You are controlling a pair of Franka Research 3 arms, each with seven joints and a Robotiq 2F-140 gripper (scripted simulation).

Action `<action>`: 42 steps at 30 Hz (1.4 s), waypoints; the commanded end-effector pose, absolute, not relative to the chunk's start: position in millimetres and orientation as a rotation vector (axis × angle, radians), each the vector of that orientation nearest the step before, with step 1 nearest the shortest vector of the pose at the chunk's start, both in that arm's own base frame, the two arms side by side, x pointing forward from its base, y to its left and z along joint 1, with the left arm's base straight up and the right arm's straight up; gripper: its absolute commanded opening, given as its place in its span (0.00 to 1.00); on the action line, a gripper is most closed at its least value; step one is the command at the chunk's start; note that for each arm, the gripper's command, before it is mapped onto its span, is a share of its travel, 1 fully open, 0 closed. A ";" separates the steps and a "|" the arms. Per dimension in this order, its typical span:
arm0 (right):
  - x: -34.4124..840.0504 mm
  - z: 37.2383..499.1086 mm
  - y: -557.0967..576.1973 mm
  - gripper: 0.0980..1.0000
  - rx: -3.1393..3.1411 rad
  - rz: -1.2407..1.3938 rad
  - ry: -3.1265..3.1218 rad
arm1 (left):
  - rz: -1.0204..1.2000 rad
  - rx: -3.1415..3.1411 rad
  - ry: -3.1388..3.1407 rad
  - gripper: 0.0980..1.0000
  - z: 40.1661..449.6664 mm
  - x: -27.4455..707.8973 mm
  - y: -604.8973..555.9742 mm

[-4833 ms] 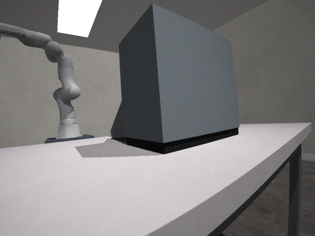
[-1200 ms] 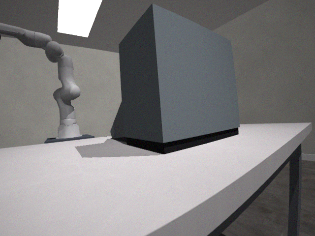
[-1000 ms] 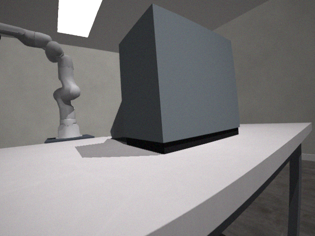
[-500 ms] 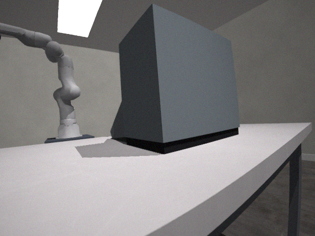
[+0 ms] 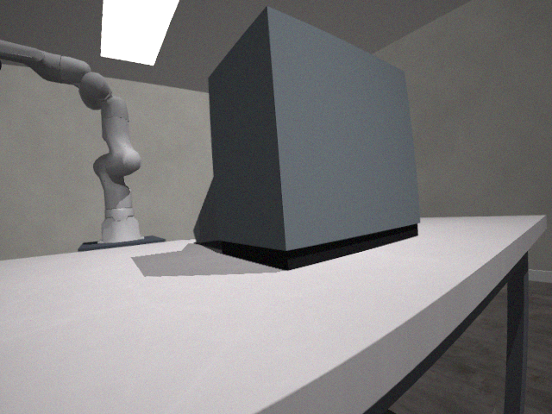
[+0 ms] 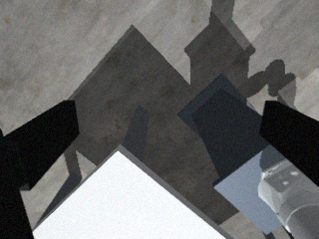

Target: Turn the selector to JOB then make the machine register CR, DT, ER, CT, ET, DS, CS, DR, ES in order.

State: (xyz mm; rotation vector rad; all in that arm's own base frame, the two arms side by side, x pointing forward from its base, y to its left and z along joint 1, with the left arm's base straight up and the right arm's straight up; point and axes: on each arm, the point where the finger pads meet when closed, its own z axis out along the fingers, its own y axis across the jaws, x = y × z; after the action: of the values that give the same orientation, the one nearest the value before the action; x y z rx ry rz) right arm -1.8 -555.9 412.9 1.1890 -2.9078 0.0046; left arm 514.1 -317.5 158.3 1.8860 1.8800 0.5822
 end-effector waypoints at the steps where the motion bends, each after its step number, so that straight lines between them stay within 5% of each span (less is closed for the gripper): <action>1: -2.7 413.0 -554.5 1.00 1.195 0.000 -2.905 | 0.580 1.880 1.881 0.00 158.4 515.5 -317.6; 42: -2.7 413.0 -554.5 1.00 1.195 0.000 -2.905 | 0.580 1.880 1.881 0.00 150.5 520.9 -317.6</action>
State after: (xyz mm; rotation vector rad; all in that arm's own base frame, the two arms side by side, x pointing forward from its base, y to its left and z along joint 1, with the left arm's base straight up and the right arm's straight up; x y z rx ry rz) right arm -1.8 -555.9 412.8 1.1891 -2.9078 0.0045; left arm 519.4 -317.1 150.4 1.8861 1.8808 0.5834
